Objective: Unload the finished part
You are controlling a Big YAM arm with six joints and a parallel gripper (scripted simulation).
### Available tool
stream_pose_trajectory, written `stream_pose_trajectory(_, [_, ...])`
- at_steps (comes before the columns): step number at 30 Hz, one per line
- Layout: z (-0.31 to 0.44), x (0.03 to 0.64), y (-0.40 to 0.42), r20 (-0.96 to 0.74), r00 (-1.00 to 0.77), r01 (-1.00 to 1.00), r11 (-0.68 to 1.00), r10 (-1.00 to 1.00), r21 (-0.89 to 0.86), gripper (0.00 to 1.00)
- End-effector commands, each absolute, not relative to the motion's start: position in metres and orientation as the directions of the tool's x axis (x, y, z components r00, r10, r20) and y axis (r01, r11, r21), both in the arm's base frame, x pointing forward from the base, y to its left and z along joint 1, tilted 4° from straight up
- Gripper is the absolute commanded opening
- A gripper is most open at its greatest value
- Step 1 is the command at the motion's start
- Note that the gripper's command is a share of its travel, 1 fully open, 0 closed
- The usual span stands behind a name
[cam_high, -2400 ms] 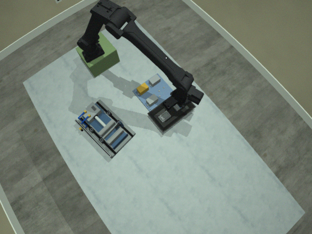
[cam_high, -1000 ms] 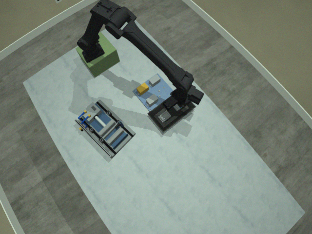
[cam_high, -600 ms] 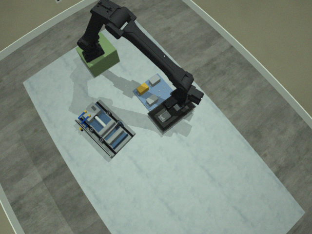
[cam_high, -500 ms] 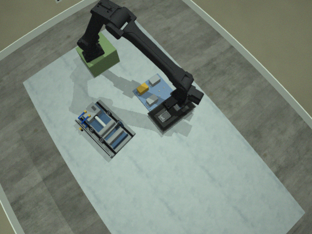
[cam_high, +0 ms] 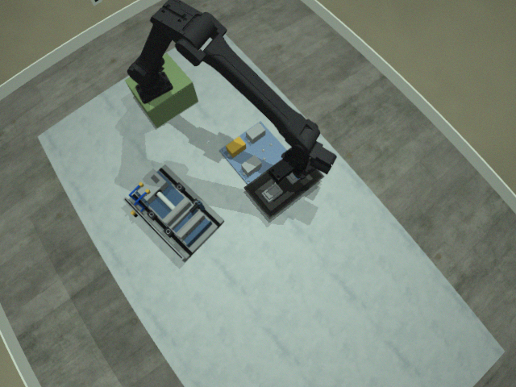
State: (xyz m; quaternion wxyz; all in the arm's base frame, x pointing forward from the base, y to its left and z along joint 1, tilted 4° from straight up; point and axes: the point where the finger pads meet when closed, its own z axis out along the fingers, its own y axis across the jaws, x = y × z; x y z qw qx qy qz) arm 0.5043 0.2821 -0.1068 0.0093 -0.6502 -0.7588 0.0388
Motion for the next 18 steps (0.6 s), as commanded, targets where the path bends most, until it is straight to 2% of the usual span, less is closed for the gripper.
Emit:
stream_pose_trajectory(1, [-0.1041, 0.5188, 0.2914, -0.023, -0.162, 0.986, 0.161, 0.987, -0.035, 0.00])
stream_pose_trajectory(18, [-0.1099, 0.5133, 0.2875, -0.027, -0.162, 0.986, 0.161, 0.986, -0.044, 0.00])
